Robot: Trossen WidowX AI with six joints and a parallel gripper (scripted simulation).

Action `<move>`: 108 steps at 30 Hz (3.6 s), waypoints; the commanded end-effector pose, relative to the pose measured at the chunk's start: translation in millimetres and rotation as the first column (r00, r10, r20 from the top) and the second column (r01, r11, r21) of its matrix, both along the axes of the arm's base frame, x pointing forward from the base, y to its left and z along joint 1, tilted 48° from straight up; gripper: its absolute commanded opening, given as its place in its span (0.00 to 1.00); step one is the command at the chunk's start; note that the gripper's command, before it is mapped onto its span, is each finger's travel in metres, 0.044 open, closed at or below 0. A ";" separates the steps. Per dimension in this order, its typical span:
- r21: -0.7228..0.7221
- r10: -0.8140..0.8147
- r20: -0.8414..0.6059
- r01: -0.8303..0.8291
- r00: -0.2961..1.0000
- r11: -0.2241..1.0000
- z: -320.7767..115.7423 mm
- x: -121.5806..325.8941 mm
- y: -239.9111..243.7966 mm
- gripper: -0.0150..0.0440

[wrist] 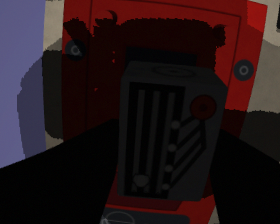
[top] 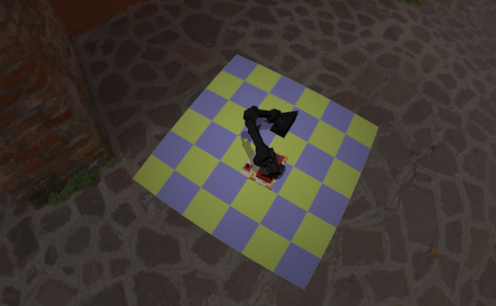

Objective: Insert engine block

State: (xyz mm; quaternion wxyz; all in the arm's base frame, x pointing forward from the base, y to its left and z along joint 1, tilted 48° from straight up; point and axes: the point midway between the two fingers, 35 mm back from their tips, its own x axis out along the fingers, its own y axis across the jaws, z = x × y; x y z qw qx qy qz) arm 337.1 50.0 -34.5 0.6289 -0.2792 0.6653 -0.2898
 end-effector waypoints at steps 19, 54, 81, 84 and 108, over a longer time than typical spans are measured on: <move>0.007 0.020 -0.021 -0.020 1.000 1.000 -2.7 0.9 1.3 0.52; 0.017 0.091 -0.098 -0.090 0.991 0.996 -3.0 -0.1 1.7 0.52; 0.005 0.004 -0.004 -0.004 1.000 1.000 -3.1 0.4 1.8 0.52; 0.013 0.072 -0.077 -0.071 0.994 0.997 -3.1 0.3 1.8 0.52; 0.002 -0.097 0.105 0.097 0.990 0.995 -4.2 0.4 0.9 0.52</move>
